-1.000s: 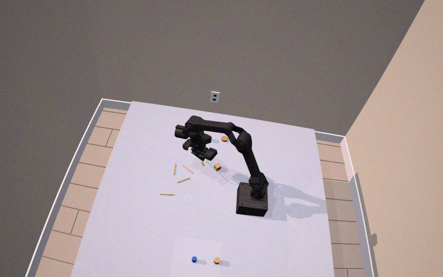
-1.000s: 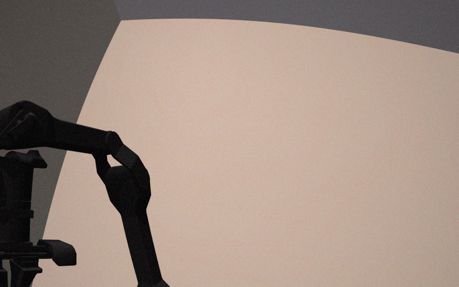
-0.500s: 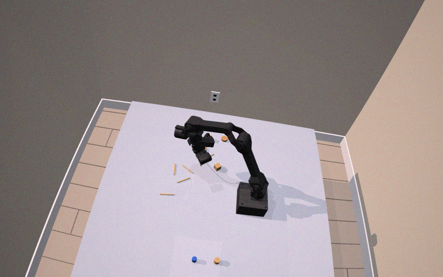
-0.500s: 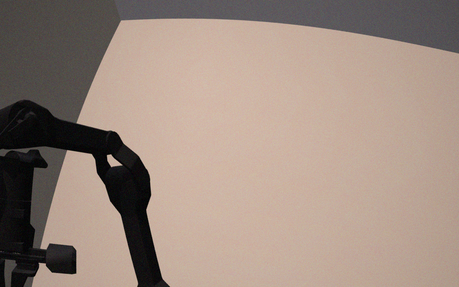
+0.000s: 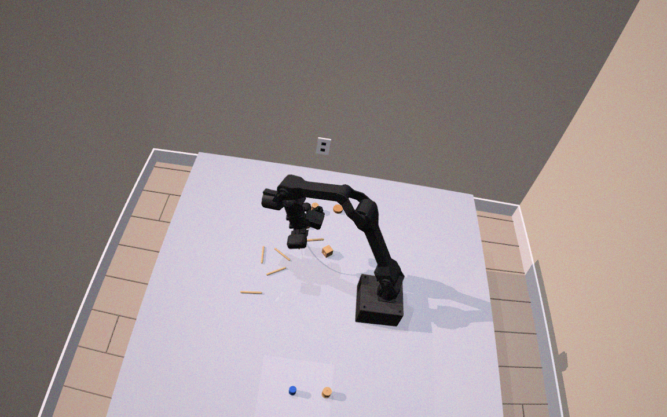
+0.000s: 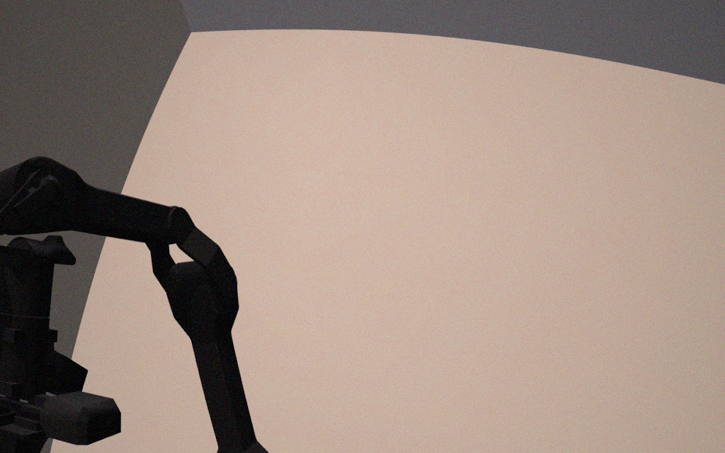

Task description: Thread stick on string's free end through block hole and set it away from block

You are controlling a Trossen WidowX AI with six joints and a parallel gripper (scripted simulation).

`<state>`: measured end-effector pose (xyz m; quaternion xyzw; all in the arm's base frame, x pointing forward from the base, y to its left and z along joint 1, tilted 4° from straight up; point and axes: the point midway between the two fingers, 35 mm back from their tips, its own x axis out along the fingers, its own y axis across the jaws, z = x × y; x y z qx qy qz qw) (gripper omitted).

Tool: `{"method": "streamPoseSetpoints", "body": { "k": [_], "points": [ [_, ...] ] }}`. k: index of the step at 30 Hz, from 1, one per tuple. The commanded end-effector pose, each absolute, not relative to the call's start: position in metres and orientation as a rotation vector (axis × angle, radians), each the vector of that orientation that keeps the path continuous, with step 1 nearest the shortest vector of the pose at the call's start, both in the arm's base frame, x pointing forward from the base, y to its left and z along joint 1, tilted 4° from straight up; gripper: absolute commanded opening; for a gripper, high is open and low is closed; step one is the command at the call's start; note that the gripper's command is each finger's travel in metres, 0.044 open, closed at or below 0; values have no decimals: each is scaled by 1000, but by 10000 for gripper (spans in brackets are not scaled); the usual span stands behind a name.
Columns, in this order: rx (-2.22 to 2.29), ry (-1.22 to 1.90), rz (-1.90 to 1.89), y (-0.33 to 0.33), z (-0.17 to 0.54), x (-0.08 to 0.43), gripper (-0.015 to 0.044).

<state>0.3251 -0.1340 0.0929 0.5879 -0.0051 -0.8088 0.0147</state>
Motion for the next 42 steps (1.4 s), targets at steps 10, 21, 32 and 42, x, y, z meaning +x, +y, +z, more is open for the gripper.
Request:
{"method": "streamPoseSetpoints", "body": {
  "k": [10,21,32,42],
  "points": [
    [1817,-61,-2498,-134,93,329,0],
    [1663,191,-2312,-133,94,340,0],
    [1530,383,-2134,-133,93,349,0],
    [1449,474,-2040,-133,94,354,0]
  ]
}}
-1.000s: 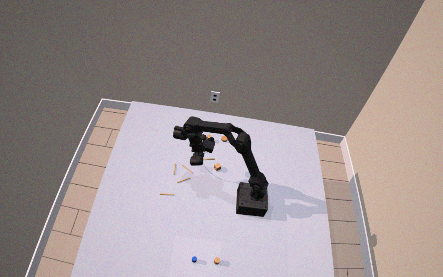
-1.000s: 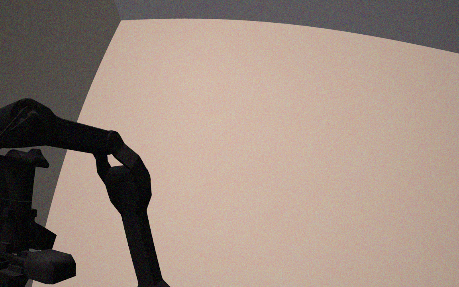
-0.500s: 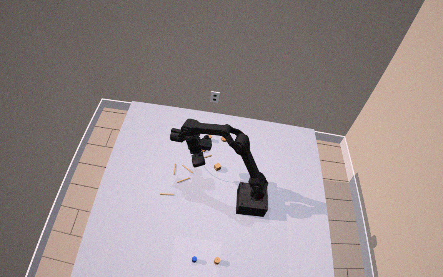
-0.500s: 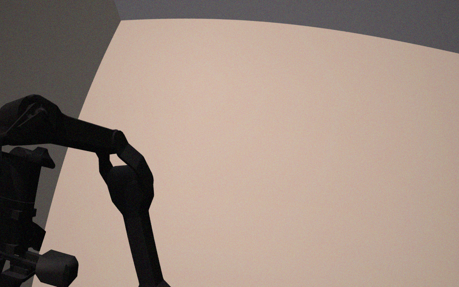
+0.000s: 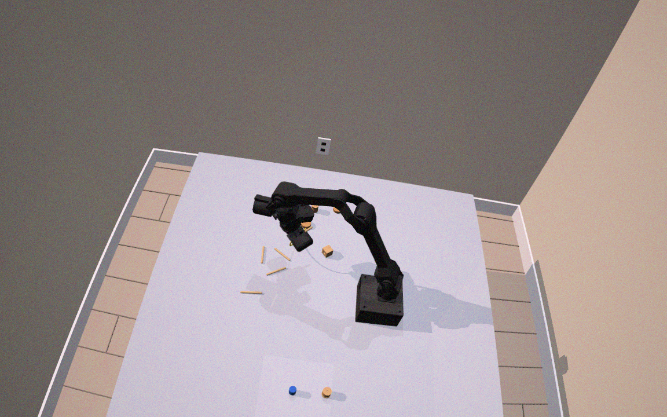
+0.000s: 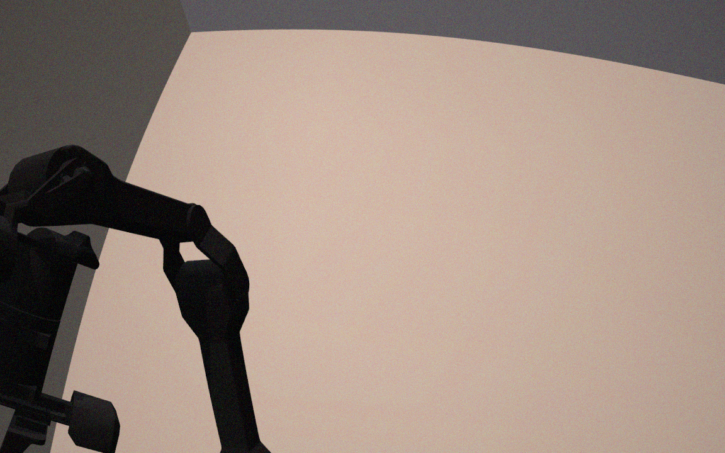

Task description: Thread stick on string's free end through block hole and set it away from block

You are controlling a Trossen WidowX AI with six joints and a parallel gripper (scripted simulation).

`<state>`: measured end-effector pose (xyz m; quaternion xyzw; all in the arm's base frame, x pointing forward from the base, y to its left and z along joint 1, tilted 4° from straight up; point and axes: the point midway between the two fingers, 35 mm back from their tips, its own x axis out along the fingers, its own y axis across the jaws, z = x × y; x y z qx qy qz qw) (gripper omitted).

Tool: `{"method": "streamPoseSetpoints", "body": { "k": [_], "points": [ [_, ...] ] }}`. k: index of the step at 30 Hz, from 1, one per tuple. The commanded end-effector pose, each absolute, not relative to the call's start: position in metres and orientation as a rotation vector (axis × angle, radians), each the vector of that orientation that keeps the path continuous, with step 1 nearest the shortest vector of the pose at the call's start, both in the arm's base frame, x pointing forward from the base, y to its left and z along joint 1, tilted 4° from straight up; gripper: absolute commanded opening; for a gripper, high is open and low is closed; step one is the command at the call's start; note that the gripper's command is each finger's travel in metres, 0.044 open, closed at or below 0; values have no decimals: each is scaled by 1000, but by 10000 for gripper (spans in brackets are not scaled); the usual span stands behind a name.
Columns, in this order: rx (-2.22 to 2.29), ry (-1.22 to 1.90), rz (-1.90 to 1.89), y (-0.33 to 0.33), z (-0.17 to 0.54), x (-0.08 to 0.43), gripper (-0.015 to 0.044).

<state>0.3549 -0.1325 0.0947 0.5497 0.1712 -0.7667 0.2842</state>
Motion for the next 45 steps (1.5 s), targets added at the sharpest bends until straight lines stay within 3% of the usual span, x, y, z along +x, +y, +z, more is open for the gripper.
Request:
{"method": "streamPoseSetpoints", "body": {
  "k": [1,45],
  "points": [
    [1452,472,-2041,-133,94,354,0],
    [1655,552,-1931,-146,46,352,0]
  ]
}}
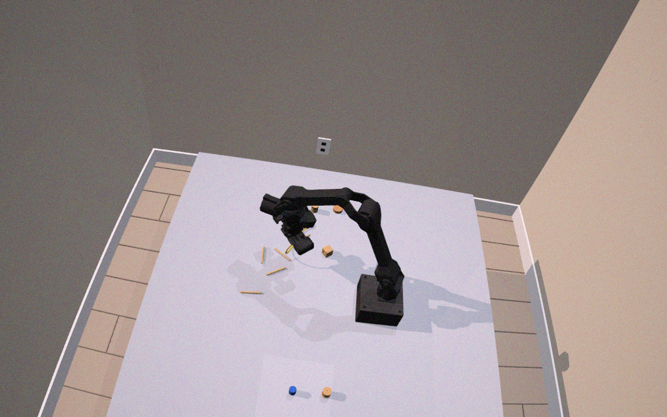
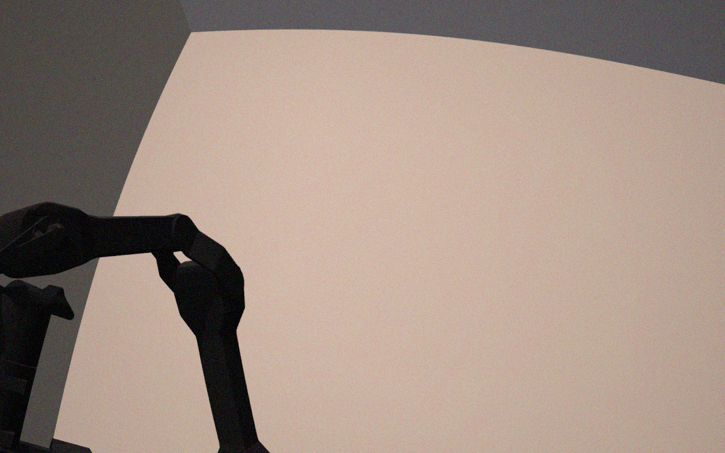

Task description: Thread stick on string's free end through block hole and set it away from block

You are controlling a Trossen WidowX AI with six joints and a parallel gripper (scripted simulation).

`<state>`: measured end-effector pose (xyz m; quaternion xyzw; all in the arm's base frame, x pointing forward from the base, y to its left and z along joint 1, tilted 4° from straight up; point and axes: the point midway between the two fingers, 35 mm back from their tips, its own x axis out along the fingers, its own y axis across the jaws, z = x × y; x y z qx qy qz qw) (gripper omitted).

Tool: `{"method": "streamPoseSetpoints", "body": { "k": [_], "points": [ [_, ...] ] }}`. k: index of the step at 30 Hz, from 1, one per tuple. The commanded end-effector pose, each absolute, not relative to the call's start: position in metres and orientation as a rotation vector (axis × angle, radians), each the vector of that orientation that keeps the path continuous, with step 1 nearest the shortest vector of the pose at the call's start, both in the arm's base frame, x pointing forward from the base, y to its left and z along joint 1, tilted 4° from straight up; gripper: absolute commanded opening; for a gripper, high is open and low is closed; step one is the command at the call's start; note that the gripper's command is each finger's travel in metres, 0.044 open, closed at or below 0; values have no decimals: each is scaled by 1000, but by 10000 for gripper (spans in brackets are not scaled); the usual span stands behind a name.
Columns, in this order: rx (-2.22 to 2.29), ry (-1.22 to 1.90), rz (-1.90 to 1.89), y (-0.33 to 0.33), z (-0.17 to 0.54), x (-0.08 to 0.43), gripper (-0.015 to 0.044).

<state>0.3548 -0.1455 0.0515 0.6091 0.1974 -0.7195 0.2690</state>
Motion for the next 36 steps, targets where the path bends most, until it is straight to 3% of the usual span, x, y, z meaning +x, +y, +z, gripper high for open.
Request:
{"method": "streamPoseSetpoints", "body": {
  "k": [1,36],
  "points": [
    [1660,554,-1927,-146,44,352,0],
    [1782,599,-1815,-148,15,354,0]
  ]
}}
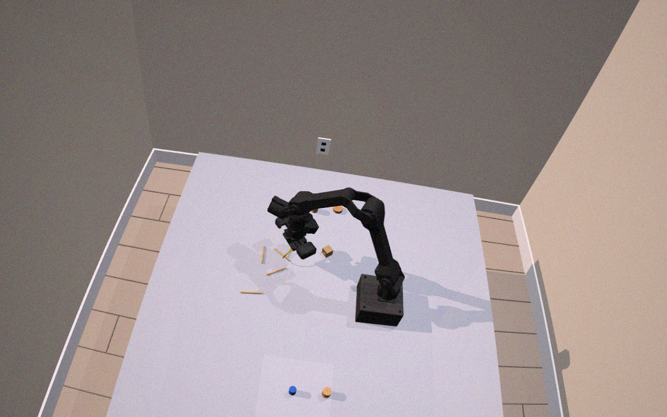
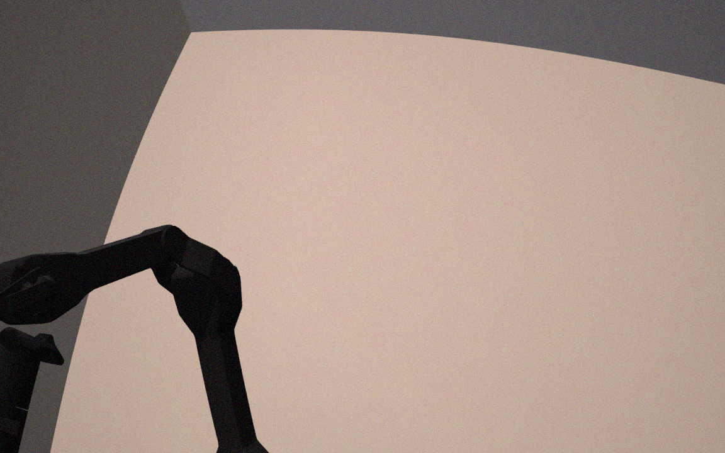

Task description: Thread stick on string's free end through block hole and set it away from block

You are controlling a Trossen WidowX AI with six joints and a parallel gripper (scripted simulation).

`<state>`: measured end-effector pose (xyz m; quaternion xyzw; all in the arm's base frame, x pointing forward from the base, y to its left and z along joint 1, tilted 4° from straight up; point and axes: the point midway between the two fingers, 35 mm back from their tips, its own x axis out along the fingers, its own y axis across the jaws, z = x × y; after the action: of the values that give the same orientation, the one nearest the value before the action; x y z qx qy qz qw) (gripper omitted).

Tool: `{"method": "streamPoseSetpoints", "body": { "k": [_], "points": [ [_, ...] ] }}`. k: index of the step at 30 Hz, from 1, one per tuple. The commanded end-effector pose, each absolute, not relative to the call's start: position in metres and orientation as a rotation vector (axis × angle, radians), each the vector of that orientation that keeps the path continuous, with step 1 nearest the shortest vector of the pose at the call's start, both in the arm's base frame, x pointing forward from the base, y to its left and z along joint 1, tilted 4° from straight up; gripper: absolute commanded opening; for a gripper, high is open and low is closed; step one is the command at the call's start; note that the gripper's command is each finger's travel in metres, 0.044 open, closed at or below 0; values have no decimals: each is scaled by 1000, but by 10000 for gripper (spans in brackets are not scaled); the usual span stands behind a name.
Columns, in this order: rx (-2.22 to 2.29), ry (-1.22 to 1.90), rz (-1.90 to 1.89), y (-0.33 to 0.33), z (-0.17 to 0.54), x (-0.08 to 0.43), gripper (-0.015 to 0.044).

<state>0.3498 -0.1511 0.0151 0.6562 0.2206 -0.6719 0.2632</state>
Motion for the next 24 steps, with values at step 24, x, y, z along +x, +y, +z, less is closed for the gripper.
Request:
{"method": "streamPoseSetpoints", "body": {
  "k": [24],
  "points": [
    [1786,601,-1811,-129,14,379,0]
  ]
}}
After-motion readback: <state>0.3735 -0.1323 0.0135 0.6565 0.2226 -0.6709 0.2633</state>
